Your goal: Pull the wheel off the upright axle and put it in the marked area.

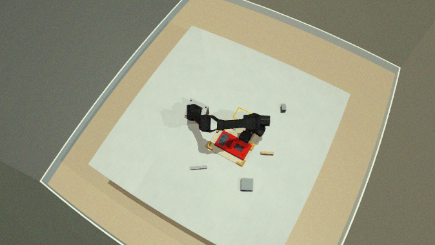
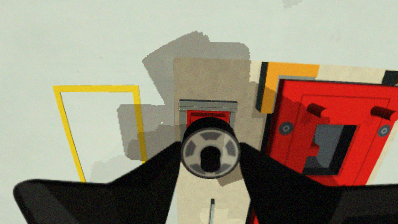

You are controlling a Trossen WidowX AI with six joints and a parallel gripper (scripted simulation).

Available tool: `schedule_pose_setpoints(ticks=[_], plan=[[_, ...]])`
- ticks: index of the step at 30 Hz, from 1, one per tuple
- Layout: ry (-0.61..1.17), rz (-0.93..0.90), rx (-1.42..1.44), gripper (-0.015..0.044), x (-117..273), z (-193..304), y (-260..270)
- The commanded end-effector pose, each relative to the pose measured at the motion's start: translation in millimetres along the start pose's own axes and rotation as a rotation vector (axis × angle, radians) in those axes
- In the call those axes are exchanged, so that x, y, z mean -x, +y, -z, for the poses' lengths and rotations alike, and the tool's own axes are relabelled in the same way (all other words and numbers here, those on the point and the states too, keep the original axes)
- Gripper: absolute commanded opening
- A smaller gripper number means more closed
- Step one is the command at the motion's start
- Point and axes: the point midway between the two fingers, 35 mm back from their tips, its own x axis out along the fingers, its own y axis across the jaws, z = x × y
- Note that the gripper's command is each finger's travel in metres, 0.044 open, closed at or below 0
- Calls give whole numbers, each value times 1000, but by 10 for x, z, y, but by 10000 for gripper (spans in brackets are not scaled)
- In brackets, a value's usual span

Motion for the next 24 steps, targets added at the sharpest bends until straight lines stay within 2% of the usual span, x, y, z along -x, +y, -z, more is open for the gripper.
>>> schedule_pose_setpoints(ticks=[1, 24], plan=[[-4, -3, -1, 0, 44, -1, 12], [-5, -2, 0, 0, 120, -2, 14]])
